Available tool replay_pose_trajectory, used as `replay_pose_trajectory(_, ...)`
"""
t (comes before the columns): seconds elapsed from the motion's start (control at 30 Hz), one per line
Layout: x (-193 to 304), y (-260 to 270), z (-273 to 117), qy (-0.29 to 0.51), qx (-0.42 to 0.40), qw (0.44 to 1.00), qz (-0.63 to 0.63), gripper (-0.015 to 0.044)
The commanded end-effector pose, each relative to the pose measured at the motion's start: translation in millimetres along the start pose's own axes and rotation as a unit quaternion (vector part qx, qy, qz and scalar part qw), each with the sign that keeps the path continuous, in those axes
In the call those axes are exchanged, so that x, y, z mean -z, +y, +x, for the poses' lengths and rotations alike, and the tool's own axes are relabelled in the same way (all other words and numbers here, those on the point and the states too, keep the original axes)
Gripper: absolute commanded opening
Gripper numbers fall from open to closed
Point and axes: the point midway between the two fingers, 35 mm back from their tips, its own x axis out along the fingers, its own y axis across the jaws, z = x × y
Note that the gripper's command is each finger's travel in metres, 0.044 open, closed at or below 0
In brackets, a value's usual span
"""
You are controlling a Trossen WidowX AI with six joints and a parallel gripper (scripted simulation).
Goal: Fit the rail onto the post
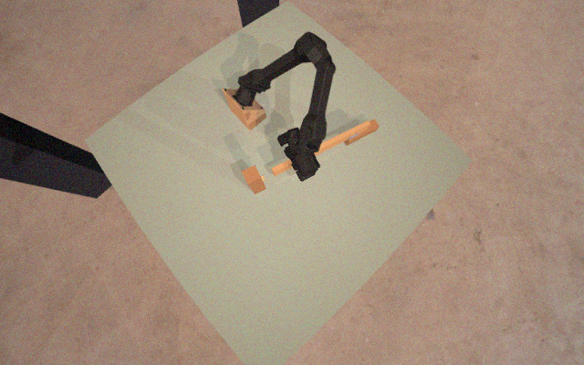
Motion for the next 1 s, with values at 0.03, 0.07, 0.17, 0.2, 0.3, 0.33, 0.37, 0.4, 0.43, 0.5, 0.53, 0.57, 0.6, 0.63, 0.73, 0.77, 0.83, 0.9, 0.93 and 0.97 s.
replay_pose_trajectory(0.03, 4.0, -0.5, -2.0, 0.0, 0.003, 1.0, 0.0, 0.0)
replay_pose_trajectory(0.07, 4.3, -0.5, -2.1, 0.0, 0.003, 1.0, 0.0, 0.0)
replay_pose_trajectory(0.17, 5.3, -0.5, -2.4, 0.0, 0.003, 1.0, 0.0, 0.0)
replay_pose_trajectory(0.2, 5.6, -0.5, -2.5, 0.001, 0.003, 1.0, 0.0, 0.0)
replay_pose_trajectory(0.3, 6.5, -0.5, -2.8, 0.001, 0.003, 1.0, 0.0, 0.0)
replay_pose_trajectory(0.33, 6.8, -0.5, -2.9, 0.001, 0.003, 1.0, 0.0, 0.0)
replay_pose_trajectory(0.37, 7.1, -0.5, -3.0, 0.001, 0.003, 1.0, 0.0, 0.0)
replay_pose_trajectory(0.4, 7.4, -0.6, -3.1, 0.001, 0.003, 1.0, 0.0, 0.0)
replay_pose_trajectory(0.43, 7.7, -0.6, -3.2, 0.001, 0.003, 1.0, 0.0, 0.0)
replay_pose_trajectory(0.5, 8.3, -0.6, -3.5, 0.001, 0.003, 1.0, 0.0, 0.0)
replay_pose_trajectory(0.53, 8.6, -0.6, -3.6, 0.001, 0.003, 1.0, 0.0, 0.0)
replay_pose_trajectory(0.57, 8.9, -0.6, -3.7, 0.001, 0.003, 1.0, 0.0, 0.0)
replay_pose_trajectory(0.6, 9.2, -0.6, -3.8, 0.001, 0.003, 1.0, 0.0, 0.0)
replay_pose_trajectory(0.63, 9.5, -0.7, -3.9, 0.001, 0.003, 1.0, 0.0, 0.0)
replay_pose_trajectory(0.73, 10.5, -0.7, -4.1, 0.001, 0.003, 1.0, 0.0, 0.0)
replay_pose_trajectory(0.77, 10.8, -0.7, -4.2, 0.001, 0.003, 1.0, 0.0, 0.0)
replay_pose_trajectory(0.83, 11.5, -0.8, -4.3, 0.001, 0.003, 1.0, 0.0, 0.0)
replay_pose_trajectory(0.9, 12.1, -0.9, -4.3, 0.001, 0.003, 1.0, 0.0, 0.0)
replay_pose_trajectory(0.93, 12.5, -0.9, -4.3, 0.001, 0.003, 1.0, 0.0, 0.0)
replay_pose_trajectory(0.97, 12.8, -1.0, -4.3, 0.001, 0.003, 1.0, 0.0, 0.0)
